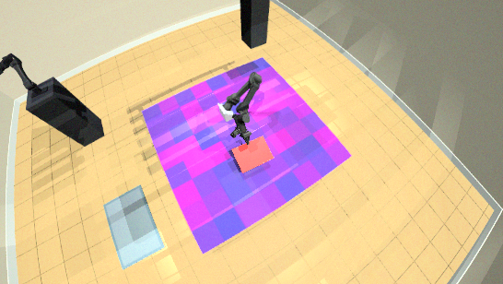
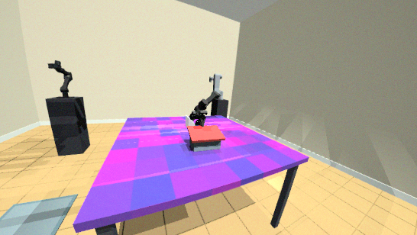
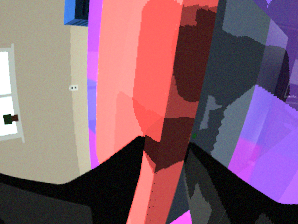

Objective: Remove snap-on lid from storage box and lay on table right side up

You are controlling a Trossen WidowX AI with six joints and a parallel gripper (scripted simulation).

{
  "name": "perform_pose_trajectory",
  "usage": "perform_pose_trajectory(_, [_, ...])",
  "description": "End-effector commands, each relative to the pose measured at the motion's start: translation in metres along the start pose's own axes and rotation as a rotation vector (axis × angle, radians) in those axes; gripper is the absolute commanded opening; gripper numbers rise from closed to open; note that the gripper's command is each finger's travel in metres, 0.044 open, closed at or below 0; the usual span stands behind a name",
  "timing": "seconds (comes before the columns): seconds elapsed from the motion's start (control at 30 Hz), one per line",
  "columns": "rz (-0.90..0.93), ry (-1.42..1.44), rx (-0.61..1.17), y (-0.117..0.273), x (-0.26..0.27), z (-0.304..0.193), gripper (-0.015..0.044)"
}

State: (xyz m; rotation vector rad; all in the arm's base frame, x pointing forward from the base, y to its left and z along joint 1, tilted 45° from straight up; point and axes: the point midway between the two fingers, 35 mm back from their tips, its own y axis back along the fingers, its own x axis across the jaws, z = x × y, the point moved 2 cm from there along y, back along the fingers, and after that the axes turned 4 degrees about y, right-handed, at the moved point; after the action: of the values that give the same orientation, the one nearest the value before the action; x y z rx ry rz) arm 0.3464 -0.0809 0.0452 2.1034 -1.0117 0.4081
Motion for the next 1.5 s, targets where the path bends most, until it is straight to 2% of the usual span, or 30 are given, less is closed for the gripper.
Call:
perform_pose_trajectory(0.0, [0.011,0.009,0.001,0.004,0.010,0.000,0.0000])
perform_pose_trajectory(1.47, [0.012,0.011,0.000,0.015,0.077,0.004,0.0000])
